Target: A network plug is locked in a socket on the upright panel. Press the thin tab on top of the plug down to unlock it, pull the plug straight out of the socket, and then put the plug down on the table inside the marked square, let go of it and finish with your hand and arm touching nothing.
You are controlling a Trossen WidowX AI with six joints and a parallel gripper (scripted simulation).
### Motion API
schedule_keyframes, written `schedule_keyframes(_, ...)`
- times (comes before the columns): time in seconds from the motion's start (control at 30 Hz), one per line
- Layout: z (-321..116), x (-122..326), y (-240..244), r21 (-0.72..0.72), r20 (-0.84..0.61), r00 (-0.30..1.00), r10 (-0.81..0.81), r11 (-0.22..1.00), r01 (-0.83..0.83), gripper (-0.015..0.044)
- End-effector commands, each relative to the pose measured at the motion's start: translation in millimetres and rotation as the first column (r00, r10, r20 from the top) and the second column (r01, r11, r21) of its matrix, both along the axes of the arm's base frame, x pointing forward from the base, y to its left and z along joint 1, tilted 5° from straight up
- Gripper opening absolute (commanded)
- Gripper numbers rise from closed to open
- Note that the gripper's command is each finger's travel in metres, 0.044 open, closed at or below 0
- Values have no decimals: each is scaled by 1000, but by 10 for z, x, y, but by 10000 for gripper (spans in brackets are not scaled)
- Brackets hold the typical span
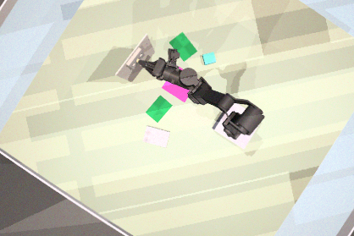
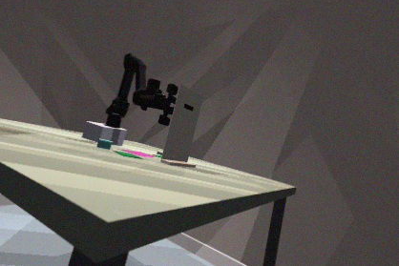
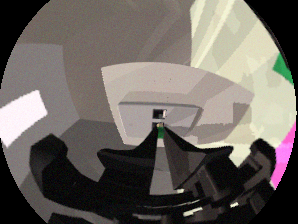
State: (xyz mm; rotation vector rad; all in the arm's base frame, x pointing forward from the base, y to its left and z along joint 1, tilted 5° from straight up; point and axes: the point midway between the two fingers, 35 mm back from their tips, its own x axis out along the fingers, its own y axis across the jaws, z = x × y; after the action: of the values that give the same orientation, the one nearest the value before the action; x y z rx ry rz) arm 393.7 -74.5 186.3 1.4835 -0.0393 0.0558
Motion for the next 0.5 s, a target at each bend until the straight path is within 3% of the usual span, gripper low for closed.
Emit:
schedule_keyframes(0.0,0,2,-5,5,0,1000,-2,1000,2,9)
schedule_keyframes(0.47,-5,-45,10,5,-1,1000,-2,1000,2,0)
